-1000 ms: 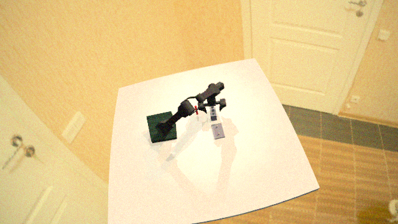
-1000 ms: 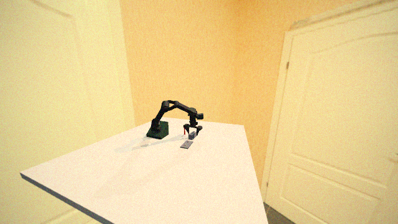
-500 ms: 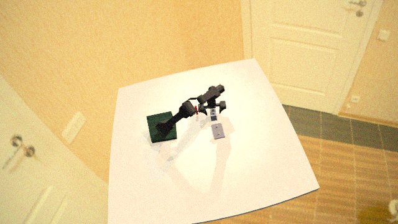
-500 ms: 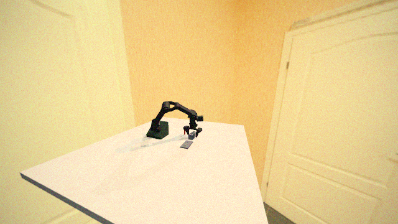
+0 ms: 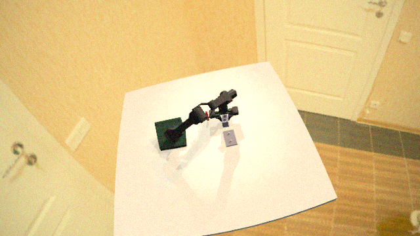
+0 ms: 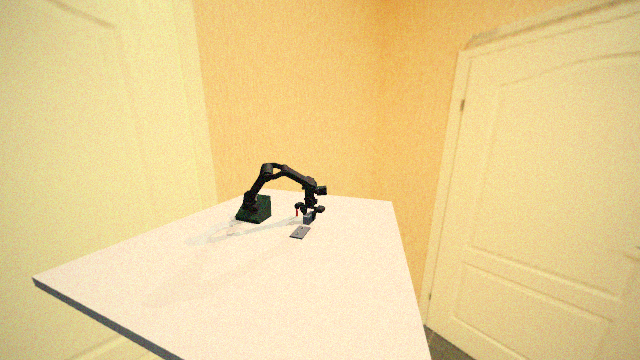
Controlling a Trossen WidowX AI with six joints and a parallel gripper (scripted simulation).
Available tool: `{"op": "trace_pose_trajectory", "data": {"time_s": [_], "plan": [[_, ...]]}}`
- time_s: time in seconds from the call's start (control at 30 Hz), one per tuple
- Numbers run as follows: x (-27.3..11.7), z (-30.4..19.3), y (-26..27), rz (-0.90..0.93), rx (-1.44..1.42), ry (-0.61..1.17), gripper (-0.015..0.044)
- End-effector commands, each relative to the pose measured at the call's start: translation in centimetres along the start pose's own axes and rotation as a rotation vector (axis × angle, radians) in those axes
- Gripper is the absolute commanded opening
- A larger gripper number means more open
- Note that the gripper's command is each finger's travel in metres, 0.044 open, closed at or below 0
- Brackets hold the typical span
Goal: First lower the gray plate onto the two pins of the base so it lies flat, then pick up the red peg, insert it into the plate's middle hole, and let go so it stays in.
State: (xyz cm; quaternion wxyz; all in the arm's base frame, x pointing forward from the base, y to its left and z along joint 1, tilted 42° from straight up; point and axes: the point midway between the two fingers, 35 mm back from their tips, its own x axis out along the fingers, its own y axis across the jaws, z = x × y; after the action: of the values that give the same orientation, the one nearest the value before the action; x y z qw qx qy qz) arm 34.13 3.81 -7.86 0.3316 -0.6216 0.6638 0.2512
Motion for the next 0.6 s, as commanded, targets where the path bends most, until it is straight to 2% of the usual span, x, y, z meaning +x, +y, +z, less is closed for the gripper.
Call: {"op": "trace_pose_trajectory", "data": {"time_s": [0.0, 0.27, 0.57], "plan": [[0.1, -0.1, 0.0, -0.001, -0.001, 0.003, 0.0052], [0.1, -0.1, 0.0, -0.001, -0.001, 0.003, 0.0000], [-2.2, 0.3, -0.3, -0.001, -0.002, -0.001, 0.0000]]}}
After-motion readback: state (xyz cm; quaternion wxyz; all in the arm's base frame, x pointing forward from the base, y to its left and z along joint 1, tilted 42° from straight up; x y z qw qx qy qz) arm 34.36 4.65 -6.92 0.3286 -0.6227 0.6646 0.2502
